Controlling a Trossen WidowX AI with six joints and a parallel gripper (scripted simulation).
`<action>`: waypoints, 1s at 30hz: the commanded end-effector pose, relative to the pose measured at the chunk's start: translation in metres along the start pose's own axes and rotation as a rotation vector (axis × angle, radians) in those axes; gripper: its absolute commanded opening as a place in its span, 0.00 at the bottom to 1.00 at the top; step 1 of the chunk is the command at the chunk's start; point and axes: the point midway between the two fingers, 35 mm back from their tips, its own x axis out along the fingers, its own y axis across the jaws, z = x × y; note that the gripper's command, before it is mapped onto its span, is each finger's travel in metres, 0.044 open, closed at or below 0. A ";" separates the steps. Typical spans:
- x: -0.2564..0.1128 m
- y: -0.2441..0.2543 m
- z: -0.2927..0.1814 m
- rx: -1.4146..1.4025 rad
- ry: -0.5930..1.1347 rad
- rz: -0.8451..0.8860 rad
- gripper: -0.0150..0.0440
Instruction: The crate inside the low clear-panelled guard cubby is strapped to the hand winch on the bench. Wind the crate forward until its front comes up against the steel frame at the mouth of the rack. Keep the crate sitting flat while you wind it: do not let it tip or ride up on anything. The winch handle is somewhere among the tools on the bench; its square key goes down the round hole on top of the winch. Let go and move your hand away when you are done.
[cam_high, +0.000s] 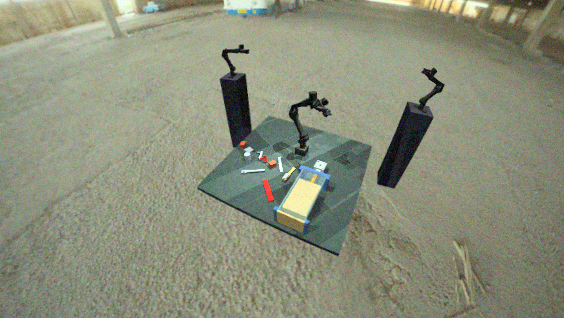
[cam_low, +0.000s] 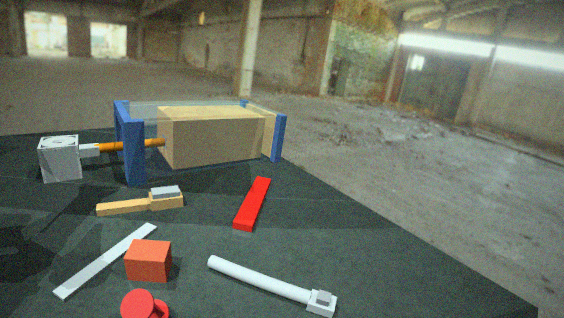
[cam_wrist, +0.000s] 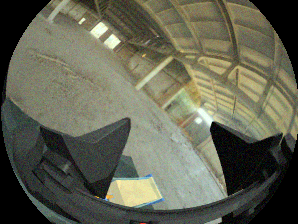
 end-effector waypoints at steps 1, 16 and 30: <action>0.001 0.000 -0.002 0.006 0.007 0.000 0.98; 0.058 -0.023 -0.199 0.600 0.609 -0.228 1.00; -0.029 -0.064 -0.416 1.331 1.026 -0.876 1.00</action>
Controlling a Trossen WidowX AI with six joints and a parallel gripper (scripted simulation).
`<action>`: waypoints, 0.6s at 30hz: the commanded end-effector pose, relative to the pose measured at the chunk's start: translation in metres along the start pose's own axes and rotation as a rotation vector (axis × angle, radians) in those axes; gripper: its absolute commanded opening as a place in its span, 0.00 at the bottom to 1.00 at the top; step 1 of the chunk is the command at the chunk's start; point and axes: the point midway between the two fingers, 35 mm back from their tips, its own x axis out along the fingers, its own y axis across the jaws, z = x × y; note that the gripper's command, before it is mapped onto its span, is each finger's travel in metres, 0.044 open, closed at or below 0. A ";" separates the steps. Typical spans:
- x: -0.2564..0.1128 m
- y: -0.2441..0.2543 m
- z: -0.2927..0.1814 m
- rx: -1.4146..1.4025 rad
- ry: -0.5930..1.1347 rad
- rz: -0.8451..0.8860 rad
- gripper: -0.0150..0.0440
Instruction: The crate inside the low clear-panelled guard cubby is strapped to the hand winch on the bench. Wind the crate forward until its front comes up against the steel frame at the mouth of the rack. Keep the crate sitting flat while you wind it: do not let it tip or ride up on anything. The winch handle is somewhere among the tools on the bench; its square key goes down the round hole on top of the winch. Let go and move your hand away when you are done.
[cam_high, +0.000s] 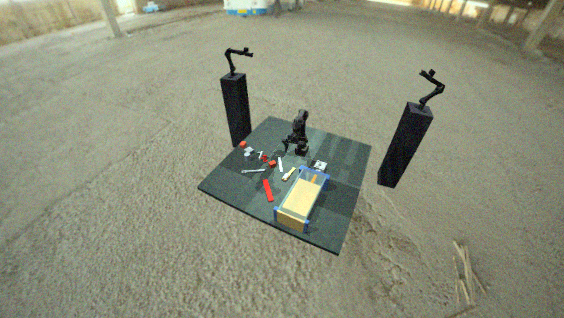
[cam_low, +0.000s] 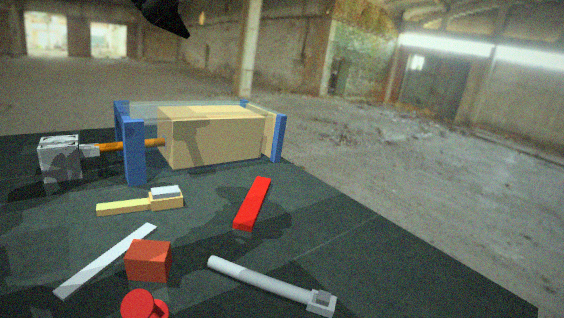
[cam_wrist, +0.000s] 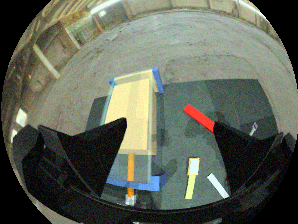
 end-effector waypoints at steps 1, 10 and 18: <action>0.032 -0.063 -0.007 0.255 0.074 -0.139 1.00; 0.063 -0.173 -0.038 0.672 0.166 -0.373 1.00; 0.064 -0.309 -0.094 1.343 0.154 -0.704 1.00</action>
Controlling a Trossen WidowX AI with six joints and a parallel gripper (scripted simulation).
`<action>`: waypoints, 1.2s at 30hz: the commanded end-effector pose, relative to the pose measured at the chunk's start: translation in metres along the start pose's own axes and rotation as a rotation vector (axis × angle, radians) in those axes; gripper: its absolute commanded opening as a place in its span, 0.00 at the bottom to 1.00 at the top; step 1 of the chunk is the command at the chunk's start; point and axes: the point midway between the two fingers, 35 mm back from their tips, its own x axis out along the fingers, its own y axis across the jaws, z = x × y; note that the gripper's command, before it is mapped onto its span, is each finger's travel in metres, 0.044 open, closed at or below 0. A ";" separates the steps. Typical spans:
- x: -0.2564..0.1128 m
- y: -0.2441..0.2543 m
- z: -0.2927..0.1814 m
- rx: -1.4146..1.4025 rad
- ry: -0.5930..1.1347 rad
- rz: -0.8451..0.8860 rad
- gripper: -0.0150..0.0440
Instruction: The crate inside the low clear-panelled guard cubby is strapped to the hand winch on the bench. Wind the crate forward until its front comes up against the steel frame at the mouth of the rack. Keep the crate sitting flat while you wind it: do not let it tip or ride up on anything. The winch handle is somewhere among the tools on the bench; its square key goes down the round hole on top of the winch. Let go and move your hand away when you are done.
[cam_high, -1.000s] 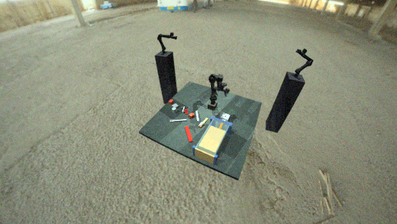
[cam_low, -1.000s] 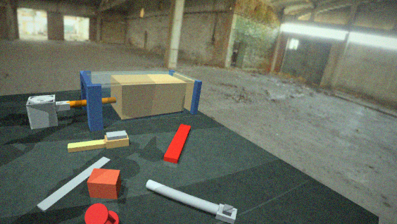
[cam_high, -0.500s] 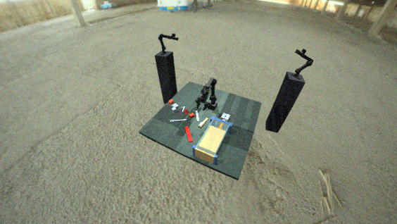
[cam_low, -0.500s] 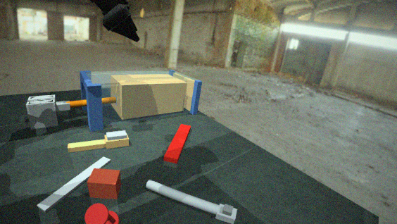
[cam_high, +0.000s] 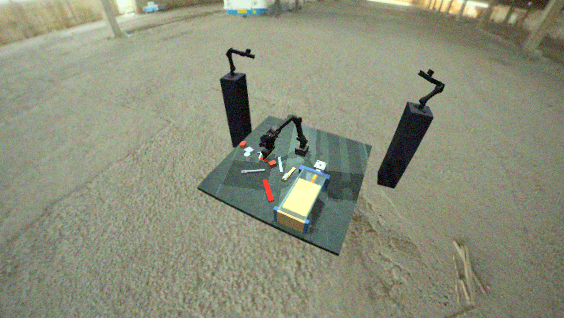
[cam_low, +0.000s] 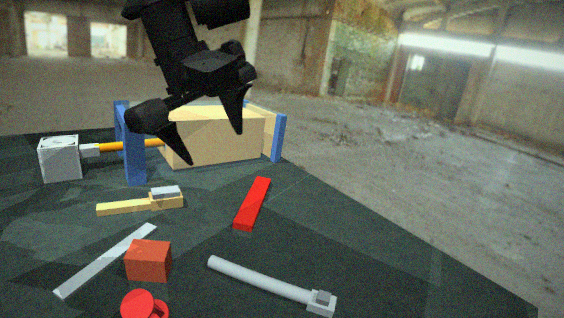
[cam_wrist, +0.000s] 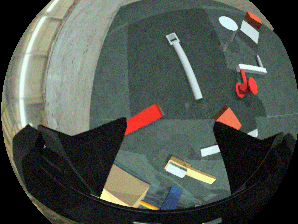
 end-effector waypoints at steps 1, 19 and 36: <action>0.031 -0.049 0.043 0.347 0.002 -0.127 1.00; 0.083 -0.222 0.117 1.338 -0.071 -0.467 1.00; 0.128 -0.237 0.107 1.338 -0.070 -0.467 1.00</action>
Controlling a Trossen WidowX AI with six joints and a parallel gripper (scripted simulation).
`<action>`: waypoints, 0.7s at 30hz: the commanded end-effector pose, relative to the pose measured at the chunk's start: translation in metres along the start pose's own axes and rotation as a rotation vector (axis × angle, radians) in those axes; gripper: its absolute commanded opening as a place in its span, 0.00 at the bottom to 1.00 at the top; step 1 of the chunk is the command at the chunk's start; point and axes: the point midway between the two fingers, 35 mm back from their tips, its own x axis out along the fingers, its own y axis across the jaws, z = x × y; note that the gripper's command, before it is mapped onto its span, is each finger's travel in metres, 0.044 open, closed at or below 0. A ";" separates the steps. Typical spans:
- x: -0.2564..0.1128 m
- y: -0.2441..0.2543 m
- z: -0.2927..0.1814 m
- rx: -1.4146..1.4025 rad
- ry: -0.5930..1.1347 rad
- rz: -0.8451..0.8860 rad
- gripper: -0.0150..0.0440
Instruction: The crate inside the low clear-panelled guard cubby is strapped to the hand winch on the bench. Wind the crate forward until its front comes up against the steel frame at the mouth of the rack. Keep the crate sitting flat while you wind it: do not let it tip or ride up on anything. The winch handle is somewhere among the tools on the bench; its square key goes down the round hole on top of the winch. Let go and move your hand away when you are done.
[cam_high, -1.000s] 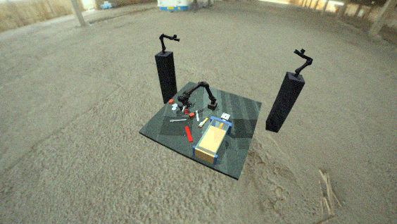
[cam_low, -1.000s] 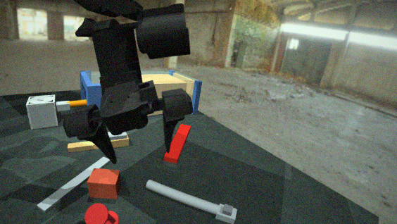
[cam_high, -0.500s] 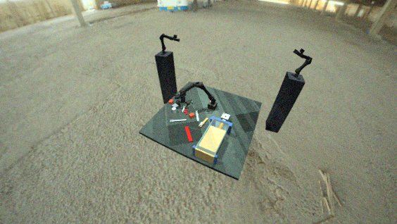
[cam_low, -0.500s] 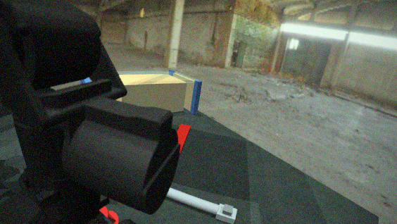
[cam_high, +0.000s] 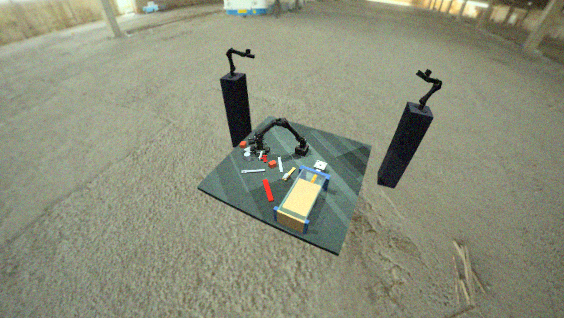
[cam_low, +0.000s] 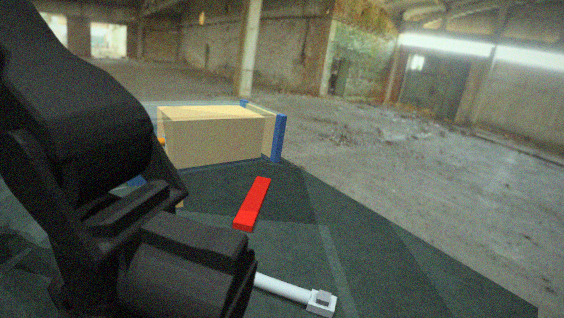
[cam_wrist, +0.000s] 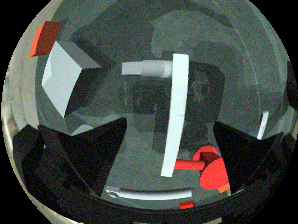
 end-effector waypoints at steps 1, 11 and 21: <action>0.007 -0.002 0.000 0.004 0.003 -0.009 1.00; 0.016 -0.002 -0.001 0.004 0.003 -0.009 1.00; 0.012 0.000 0.000 0.000 0.000 0.001 0.90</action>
